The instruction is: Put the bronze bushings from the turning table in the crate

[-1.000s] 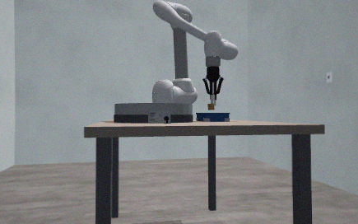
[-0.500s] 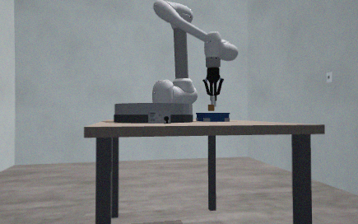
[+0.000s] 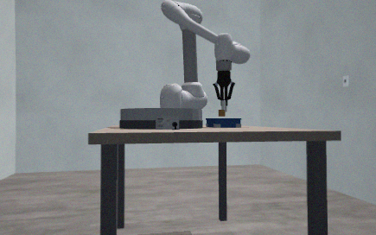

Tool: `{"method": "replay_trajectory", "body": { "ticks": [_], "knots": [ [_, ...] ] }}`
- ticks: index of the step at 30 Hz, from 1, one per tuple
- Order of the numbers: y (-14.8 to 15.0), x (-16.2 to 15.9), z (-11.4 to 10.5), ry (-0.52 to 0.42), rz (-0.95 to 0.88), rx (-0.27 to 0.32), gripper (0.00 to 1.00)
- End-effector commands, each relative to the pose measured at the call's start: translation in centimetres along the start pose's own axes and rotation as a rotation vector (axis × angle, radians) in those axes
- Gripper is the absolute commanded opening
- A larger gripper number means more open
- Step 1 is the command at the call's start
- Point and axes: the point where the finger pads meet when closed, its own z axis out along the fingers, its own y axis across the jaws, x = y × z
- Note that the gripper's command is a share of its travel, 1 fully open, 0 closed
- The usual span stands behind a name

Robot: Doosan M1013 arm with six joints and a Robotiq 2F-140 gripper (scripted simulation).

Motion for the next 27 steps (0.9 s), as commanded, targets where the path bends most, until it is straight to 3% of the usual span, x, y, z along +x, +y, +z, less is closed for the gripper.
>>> {"method": "replay_trajectory", "body": {
  "ticks": [1, 27],
  "knots": [
    [-0.4, 0.0, 0.6, 0.001, 0.006, 0.009, 0.00],
    [-1.6, 0.1, 1.3, 0.001, 0.006, 0.009, 0.00]
  ]
}}
